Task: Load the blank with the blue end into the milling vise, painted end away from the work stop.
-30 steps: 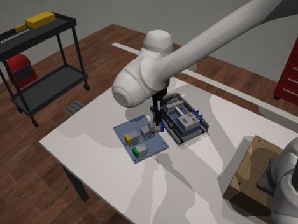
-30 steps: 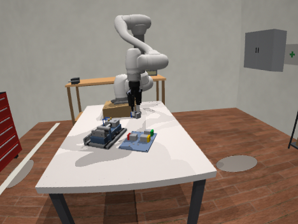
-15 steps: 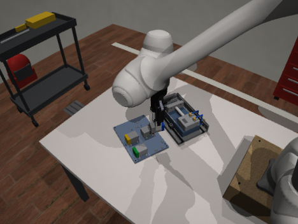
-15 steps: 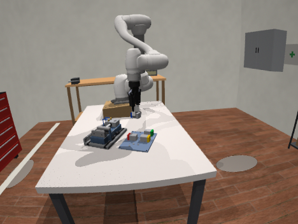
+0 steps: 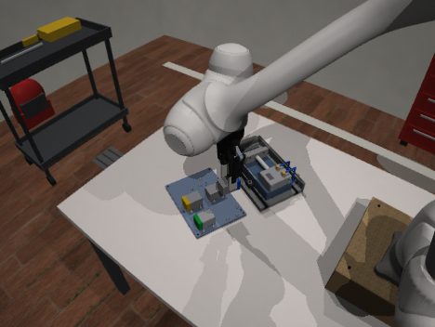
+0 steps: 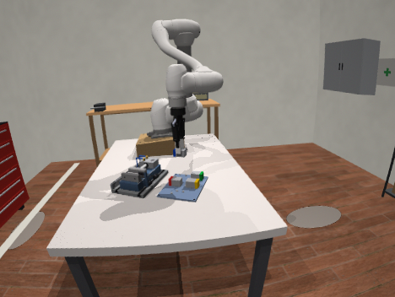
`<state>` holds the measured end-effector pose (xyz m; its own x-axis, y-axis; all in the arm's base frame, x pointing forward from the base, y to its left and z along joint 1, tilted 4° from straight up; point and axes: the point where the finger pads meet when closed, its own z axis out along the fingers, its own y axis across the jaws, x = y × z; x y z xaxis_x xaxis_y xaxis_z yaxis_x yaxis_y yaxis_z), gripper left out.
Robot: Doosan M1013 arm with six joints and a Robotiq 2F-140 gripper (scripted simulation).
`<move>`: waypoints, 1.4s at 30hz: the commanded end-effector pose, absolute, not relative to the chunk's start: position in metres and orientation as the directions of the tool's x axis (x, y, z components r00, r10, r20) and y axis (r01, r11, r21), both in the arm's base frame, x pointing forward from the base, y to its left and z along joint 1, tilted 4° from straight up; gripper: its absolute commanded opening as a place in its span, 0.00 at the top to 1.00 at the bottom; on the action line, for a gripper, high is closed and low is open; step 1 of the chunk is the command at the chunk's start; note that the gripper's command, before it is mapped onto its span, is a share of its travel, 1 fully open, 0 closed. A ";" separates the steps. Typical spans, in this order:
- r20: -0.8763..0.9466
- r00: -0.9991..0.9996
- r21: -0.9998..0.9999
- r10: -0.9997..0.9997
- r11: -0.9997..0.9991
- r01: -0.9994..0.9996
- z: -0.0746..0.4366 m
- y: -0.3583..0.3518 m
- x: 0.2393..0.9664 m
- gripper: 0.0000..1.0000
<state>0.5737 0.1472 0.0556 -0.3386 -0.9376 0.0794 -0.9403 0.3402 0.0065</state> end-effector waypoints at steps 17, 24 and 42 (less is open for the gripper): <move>0.077 -0.328 0.009 -0.942 0.329 -0.944 0.056 0.144 0.575 1.00; 0.077 -0.327 0.009 -0.942 0.329 -0.944 0.056 0.122 0.583 1.00; 0.077 -0.326 0.009 -0.942 0.328 -0.945 0.057 0.077 0.601 1.00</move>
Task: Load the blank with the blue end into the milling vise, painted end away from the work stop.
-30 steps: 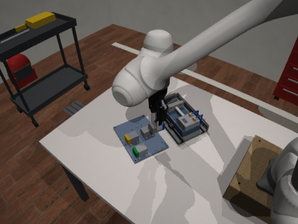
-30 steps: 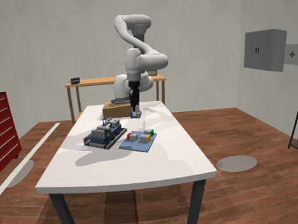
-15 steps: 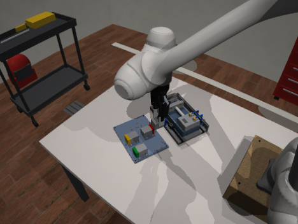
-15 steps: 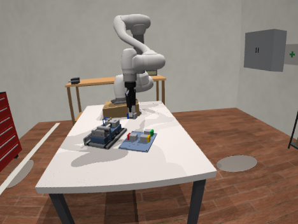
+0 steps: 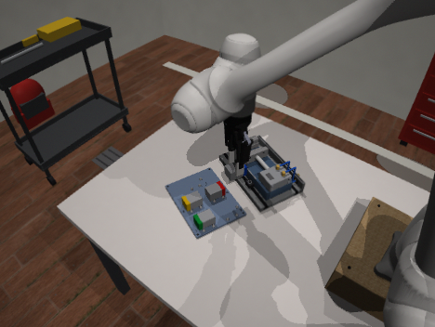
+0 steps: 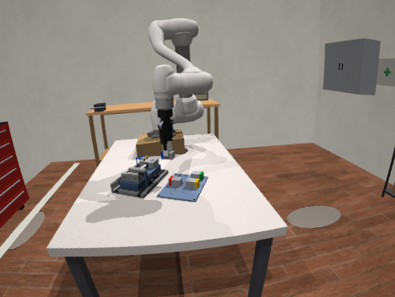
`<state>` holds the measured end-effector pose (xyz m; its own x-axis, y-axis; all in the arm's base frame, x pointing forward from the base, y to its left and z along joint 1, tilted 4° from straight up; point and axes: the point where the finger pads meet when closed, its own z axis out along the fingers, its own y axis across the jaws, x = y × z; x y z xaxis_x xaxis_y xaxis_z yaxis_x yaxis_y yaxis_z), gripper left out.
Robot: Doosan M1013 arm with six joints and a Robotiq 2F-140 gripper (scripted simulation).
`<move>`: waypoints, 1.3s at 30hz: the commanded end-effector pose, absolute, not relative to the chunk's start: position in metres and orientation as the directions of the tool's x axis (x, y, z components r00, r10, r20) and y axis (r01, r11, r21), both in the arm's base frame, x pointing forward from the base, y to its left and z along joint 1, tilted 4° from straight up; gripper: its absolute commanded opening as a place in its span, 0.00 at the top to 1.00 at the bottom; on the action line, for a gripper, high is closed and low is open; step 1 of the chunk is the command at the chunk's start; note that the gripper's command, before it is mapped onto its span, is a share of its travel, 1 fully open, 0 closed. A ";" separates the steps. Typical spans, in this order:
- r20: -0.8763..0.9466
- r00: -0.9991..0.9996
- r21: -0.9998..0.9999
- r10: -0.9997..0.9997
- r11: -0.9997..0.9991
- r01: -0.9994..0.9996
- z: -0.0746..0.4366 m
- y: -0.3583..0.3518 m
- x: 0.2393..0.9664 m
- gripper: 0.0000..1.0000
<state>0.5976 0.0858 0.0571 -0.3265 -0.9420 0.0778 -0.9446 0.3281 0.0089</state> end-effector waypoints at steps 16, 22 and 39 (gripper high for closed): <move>0.077 -0.326 0.009 -0.942 0.328 -0.945 0.058 0.037 0.617 1.00; 0.077 -0.326 0.009 -0.942 0.328 -0.945 0.059 0.019 0.624 1.00; 0.077 -0.326 0.009 -0.942 0.328 -0.945 0.060 -0.024 0.641 1.00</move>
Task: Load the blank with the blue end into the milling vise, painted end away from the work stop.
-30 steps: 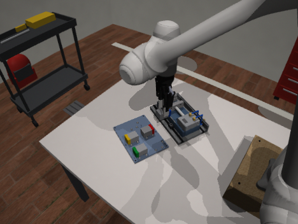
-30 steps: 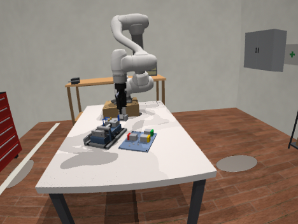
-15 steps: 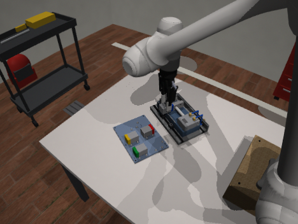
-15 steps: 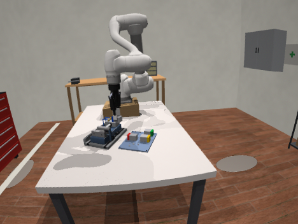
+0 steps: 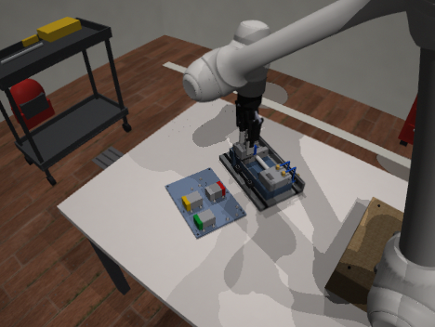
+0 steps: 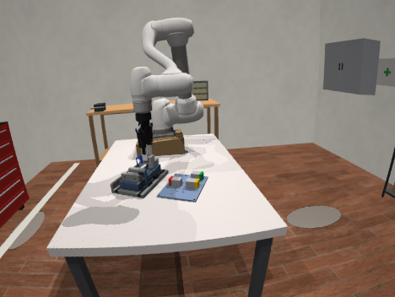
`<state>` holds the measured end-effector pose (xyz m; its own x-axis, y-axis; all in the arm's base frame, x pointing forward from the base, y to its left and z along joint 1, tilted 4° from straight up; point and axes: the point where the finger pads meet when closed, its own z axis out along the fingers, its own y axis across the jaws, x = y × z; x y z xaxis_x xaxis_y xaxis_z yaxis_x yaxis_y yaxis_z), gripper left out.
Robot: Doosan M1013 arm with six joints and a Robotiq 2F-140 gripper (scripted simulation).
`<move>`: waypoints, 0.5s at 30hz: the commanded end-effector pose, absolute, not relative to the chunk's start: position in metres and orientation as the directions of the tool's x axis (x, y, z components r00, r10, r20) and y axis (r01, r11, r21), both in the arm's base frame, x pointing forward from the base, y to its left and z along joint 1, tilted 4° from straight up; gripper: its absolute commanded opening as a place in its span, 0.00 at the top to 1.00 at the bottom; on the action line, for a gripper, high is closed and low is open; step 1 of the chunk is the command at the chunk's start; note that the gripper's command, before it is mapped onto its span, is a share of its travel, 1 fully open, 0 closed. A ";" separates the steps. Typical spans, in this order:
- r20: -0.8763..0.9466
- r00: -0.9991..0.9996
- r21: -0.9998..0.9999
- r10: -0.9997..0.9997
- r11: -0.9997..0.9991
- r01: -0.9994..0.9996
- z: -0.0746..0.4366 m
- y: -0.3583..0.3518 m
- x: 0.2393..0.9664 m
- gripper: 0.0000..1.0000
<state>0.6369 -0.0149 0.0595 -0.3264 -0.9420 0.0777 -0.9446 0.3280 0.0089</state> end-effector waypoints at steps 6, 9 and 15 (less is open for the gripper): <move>0.077 -0.326 0.009 -0.942 0.328 -0.945 0.060 -0.035 0.645 1.00; 0.077 -0.326 0.009 -0.942 0.328 -0.945 0.060 -0.046 0.649 1.00; 0.077 -0.326 0.009 -0.942 0.328 -0.945 0.061 -0.068 0.658 1.00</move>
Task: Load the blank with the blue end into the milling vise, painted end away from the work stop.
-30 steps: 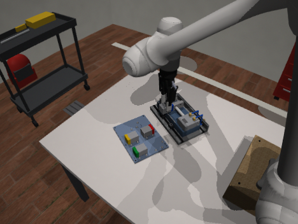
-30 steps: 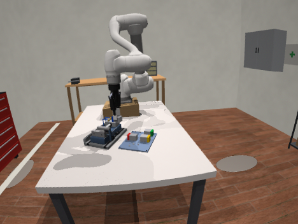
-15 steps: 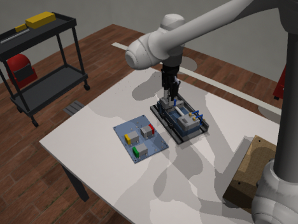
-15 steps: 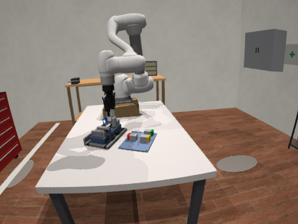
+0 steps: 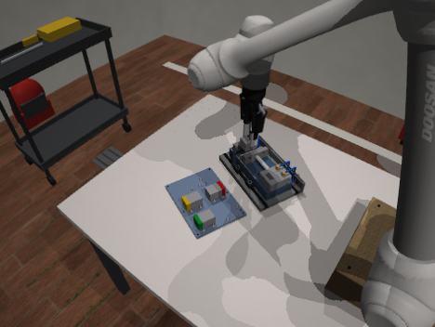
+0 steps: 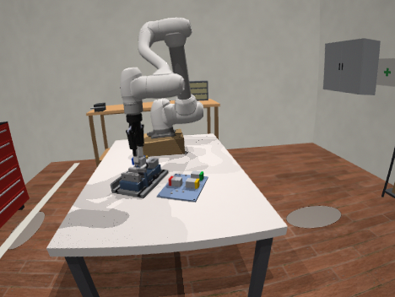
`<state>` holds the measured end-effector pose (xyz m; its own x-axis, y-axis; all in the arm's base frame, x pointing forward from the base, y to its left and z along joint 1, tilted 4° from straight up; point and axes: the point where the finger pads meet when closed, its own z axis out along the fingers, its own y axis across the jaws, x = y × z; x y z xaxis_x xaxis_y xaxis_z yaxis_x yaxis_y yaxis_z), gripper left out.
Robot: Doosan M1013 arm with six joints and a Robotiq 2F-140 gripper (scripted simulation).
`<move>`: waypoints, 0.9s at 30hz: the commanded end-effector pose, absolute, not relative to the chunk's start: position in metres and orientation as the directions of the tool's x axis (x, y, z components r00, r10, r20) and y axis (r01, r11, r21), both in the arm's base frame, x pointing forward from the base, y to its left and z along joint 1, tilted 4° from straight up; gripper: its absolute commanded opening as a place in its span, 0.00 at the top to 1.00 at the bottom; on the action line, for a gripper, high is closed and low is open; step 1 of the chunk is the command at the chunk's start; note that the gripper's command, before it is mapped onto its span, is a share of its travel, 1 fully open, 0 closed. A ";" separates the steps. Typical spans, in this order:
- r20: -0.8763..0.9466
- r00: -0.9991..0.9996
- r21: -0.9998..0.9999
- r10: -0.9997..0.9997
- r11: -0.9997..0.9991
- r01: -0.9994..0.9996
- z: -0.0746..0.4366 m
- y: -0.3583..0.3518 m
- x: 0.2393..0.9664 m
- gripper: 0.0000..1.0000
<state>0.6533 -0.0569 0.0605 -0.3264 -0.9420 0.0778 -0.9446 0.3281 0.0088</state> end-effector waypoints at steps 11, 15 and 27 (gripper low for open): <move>0.077 -0.326 0.009 -0.942 0.328 -0.945 0.061 -0.089 0.666 1.00; 0.077 -0.326 0.009 -0.942 0.328 -0.945 0.062 -0.098 0.670 1.00; 0.077 -0.326 0.009 -0.942 0.328 -0.945 0.062 -0.106 0.673 1.00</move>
